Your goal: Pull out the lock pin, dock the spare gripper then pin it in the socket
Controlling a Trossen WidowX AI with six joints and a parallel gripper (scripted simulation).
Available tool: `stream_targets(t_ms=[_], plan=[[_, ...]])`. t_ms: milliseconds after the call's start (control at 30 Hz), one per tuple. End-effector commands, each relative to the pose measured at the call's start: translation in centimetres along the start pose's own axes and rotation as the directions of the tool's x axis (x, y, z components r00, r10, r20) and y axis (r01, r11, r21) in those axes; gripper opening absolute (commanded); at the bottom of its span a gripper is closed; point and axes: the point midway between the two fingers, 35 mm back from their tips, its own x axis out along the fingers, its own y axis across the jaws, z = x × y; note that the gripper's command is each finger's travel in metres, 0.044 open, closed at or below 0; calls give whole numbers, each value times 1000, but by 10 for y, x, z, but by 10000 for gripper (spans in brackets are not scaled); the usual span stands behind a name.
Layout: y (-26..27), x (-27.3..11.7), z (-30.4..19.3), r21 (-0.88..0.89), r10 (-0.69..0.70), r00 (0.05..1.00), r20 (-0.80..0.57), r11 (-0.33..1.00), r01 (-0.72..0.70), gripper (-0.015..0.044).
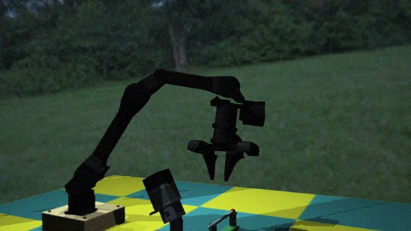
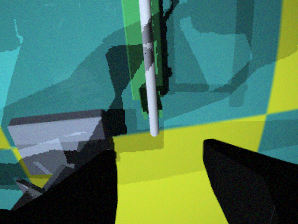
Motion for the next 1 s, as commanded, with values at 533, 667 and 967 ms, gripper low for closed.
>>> stream_targets(t_ms=[533,667,967], plan=[[-6,58,24,-19,11,999,41,1000,-10,180],[-4,74,28,-19,11,999,41,1000,-11,180],[-4,84,31,-19,11,999,41,1000,-11,180]])
